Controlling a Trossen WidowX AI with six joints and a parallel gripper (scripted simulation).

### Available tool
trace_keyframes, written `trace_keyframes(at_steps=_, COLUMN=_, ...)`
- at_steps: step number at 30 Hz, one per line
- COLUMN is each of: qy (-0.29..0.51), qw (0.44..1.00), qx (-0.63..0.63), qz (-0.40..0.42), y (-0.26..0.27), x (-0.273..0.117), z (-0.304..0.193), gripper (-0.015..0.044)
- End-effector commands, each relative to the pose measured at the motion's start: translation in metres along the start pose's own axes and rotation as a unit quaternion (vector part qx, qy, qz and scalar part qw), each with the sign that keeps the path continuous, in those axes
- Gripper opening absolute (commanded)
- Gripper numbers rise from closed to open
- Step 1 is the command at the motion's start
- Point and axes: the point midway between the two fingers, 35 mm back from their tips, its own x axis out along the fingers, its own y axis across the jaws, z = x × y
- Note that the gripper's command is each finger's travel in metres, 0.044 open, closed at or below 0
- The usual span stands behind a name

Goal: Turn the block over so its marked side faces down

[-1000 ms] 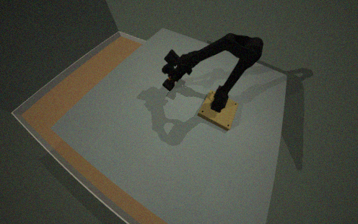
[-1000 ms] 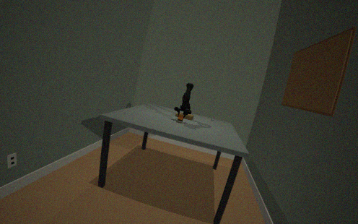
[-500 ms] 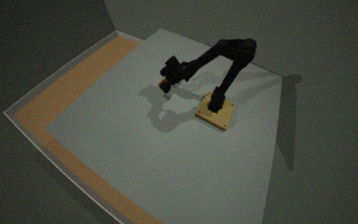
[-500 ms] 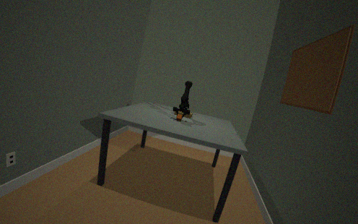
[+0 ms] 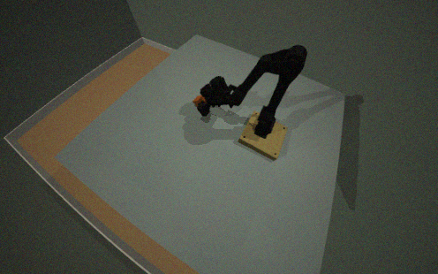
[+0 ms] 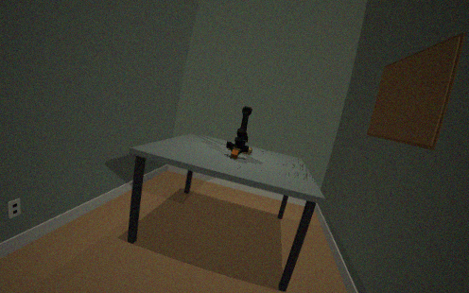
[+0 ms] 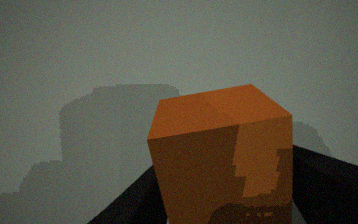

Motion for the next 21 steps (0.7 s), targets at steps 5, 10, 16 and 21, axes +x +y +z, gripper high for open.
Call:
trace_keyframes(at_steps=5, qy=-0.049, qw=0.999, qx=-0.004, qz=-0.002, y=-0.002, x=-0.008, z=-0.009, gripper=0.0)
trace_keyframes(at_steps=10, qy=-0.06, qw=0.998, qx=-0.005, qz=-0.003, y=-0.002, x=-0.01, z=-0.01, gripper=0.0)
trace_keyframes(at_steps=16, qy=-0.073, qw=0.997, qx=-0.005, qz=-0.003, y=-0.002, x=-0.012, z=-0.008, gripper=0.0)
trace_keyframes(at_steps=21, qy=-0.073, qw=0.997, qx=-0.005, qz=-0.003, y=-0.002, x=-0.012, z=-0.008, gripper=0.0)
